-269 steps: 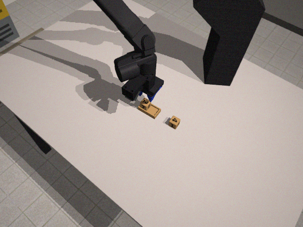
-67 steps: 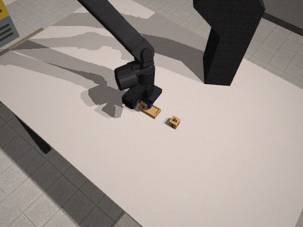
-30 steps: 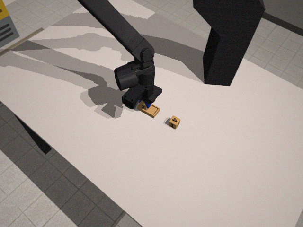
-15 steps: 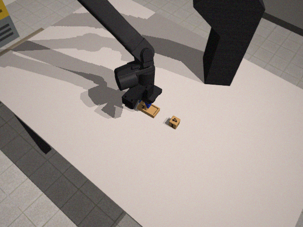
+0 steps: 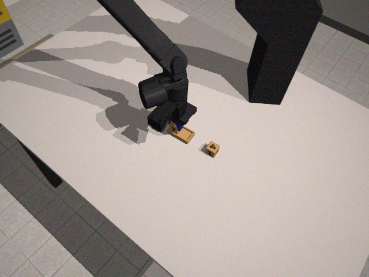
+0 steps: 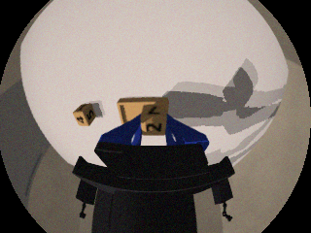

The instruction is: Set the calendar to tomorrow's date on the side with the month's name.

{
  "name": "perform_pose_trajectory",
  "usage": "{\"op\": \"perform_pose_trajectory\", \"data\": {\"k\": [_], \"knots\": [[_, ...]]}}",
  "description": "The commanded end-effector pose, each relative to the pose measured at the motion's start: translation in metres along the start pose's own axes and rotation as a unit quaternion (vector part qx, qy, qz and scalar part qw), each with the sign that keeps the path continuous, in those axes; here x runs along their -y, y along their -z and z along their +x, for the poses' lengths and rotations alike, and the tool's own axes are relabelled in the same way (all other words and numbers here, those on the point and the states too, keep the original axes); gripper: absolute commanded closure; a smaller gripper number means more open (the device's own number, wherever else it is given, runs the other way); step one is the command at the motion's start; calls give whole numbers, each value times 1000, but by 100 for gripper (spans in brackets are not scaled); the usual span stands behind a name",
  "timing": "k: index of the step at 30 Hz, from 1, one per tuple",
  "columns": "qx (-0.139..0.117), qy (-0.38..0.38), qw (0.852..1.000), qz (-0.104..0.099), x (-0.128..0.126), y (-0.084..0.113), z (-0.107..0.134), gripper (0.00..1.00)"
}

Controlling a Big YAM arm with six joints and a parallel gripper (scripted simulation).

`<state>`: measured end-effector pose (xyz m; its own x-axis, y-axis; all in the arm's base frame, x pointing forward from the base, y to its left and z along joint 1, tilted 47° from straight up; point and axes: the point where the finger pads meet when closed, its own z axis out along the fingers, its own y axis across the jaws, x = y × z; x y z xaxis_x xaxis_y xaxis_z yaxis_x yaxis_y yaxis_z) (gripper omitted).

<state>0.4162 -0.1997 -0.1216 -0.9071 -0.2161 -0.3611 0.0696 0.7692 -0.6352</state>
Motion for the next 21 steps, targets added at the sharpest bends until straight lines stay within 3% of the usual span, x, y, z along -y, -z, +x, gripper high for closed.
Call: {"op": "perform_pose_trajectory", "data": {"k": [1,12,17,18,21], "knots": [[0,5,1000,-8,-8,21,5,73],[2,3,1000,-6,-6,92,4,73],[3,3,1000,-6,-6,100,4,73],[-18,0,1000,-6,-4,91,18,73],[-17,-1,1000,-6,-4,91,17,73]]}}
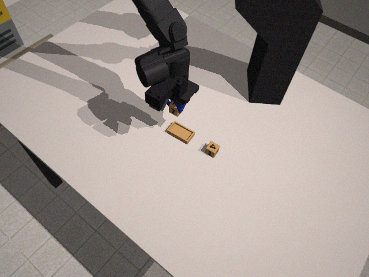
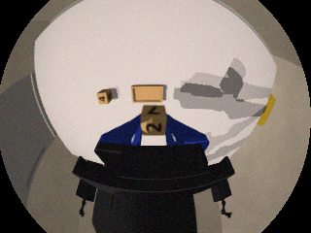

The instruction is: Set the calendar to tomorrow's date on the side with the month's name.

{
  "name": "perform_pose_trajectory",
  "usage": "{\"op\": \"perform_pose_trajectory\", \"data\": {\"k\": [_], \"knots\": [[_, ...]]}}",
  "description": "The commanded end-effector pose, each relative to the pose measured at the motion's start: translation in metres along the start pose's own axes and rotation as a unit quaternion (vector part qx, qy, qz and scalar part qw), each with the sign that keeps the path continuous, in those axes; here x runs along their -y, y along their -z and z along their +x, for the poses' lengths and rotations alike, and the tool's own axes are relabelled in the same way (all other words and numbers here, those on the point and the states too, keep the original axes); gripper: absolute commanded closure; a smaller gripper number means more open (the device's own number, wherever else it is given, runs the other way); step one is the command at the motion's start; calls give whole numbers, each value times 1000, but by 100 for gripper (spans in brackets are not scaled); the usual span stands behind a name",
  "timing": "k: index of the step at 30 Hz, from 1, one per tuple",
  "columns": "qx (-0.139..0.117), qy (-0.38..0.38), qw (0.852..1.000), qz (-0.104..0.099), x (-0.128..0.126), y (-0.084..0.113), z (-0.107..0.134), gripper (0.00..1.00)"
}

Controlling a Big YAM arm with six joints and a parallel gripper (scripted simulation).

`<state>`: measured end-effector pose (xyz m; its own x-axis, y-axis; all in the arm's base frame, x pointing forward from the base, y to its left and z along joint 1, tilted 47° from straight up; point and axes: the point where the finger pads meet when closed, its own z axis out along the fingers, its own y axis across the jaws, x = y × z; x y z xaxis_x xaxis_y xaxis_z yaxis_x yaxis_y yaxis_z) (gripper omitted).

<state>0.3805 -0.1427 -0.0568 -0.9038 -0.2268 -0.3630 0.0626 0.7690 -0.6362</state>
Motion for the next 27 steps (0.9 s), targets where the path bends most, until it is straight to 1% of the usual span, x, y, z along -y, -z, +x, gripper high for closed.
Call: {"op": "perform_pose_trajectory", "data": {"k": [1,5,6,7,8,10,13,15,16,18,19,20,21,24,25,27], "knots": [[-18,-7,1000,-3,-3,-2,18,73],[-15,-5,1000,-4,-4,-2,16,73],[-14,-9,1000,-2,0,-1,14,73],[-4,-5,1000,0,12,0,3,73],[-1,-8,1000,1,25,-3,-2,73],[-1,-8,1000,1,62,-6,-2,73],[-1,-8,1000,1,62,-6,-2,73],[0,-8,1000,4,93,-8,1,73],[1,-8,1000,5,99,-8,2,73],[1,-8,1000,5,100,-8,2,73],[-14,3,1000,-8,85,-12,14,73],[-10,13,1000,-14,76,-8,12,73],[-11,13,1000,-15,75,-8,13,73],[-4,9,1000,-9,79,-9,7,73],[-8,4,1000,-6,84,-11,10,73],[-6,-2,1000,-1,90,-10,10,73]]}}
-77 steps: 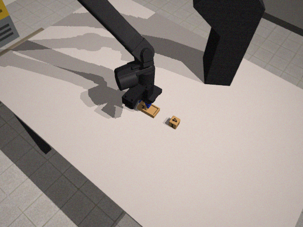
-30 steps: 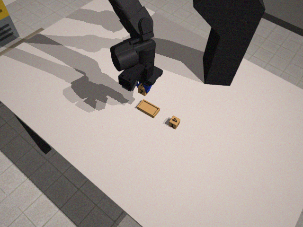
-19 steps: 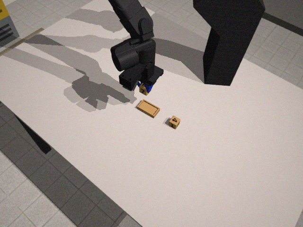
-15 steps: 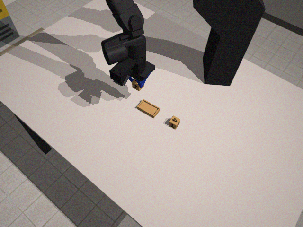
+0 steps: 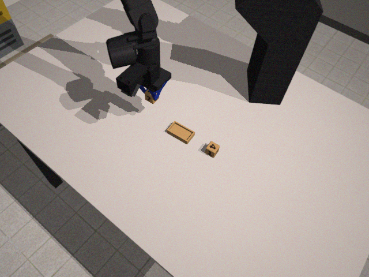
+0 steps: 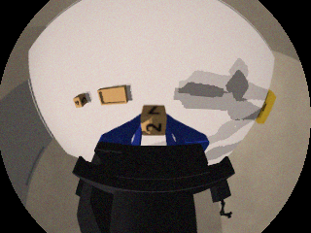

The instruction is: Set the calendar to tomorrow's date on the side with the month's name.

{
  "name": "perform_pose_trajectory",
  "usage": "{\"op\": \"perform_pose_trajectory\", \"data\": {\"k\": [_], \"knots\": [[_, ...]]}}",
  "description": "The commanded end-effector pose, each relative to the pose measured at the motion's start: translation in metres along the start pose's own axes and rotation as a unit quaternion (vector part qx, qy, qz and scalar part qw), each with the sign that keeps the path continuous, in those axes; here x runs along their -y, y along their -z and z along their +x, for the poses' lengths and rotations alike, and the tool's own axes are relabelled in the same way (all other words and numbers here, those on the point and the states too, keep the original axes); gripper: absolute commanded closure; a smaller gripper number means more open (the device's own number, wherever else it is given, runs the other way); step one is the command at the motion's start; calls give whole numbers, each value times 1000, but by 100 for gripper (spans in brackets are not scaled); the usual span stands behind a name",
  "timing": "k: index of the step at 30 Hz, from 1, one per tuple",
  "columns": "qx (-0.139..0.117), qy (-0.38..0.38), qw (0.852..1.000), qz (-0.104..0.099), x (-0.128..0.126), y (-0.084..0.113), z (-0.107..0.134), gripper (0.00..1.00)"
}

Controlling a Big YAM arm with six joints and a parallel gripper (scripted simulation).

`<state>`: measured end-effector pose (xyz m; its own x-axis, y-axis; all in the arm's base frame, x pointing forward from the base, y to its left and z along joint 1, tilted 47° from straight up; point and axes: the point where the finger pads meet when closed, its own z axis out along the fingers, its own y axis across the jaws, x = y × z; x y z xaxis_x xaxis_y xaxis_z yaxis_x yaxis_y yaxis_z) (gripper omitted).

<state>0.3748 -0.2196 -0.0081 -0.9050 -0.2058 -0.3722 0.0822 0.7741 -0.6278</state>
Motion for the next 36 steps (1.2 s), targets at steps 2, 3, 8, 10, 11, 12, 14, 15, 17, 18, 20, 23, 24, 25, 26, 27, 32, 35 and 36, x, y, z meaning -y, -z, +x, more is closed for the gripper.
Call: {"op": "perform_pose_trajectory", "data": {"k": [2,3,8,10,11,12,14,15,17,18,20,23,24,25,26,27,32,35,36], "knots": [[-3,9,1000,-1,0,0,5,73],[-3,9,1000,-1,0,0,5,73],[0,5,1000,3,3,-8,1,73],[1,5,1000,2,3,-13,1,73],[1,5,1000,2,3,-16,1,73],[0,5,1000,2,3,-19,1,73],[0,5,1000,2,3,-26,1,73],[0,5,1000,2,3,-30,1,73],[0,5,1000,2,3,-40,1,73],[0,5,1000,2,3,-44,1,73],[0,5,1000,2,3,-44,1,73],[0,5,1000,2,3,-59,2,73],[0,5,1000,2,3,-64,2,73],[0,5,1000,2,3,-69,2,73],[0,5,1000,2,3,-74,2,73],[0,5,1000,2,3,-78,2,73],[0,6,1000,2,3,-94,2,73],[-1,6,1000,3,3,-99,3,73],[-1,6,1000,3,3,-99,3,73]]}}
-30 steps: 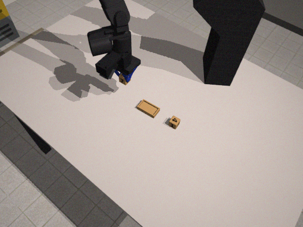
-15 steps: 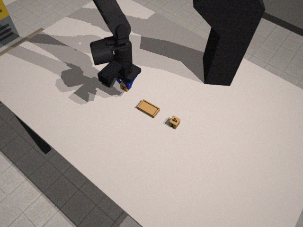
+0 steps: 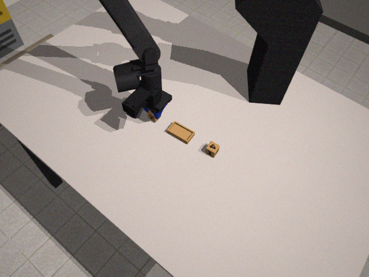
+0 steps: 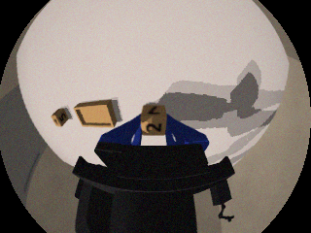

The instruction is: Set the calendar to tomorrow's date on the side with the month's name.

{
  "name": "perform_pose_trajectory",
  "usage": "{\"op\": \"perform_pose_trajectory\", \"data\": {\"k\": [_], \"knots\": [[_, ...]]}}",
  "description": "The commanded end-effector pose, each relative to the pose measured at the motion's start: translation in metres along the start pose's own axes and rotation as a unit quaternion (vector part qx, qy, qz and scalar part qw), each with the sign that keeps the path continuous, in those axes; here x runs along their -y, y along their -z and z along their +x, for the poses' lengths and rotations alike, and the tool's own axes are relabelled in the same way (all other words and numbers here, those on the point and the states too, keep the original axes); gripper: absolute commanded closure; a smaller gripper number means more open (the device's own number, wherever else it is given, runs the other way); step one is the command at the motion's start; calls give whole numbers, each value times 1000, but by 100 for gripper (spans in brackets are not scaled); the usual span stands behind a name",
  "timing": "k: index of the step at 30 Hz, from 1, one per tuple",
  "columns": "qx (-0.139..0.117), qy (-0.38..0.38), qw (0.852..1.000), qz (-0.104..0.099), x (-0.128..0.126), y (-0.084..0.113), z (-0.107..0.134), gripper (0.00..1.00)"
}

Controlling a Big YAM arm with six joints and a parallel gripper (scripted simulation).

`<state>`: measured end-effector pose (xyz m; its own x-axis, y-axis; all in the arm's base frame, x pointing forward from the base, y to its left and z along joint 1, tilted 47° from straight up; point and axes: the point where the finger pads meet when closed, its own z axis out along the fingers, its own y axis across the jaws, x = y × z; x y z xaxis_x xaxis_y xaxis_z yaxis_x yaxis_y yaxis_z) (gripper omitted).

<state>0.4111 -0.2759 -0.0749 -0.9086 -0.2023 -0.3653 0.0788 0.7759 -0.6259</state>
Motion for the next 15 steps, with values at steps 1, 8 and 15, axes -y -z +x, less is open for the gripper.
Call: {"op": "perform_pose_trajectory", "data": {"k": [1,8,15], "knots": [[4,5,1000,4,4,-4,-1,73],[10,9,1000,4,2,-2,-8,73],[10,9,1000,4,2,-2,-8,73]]}}
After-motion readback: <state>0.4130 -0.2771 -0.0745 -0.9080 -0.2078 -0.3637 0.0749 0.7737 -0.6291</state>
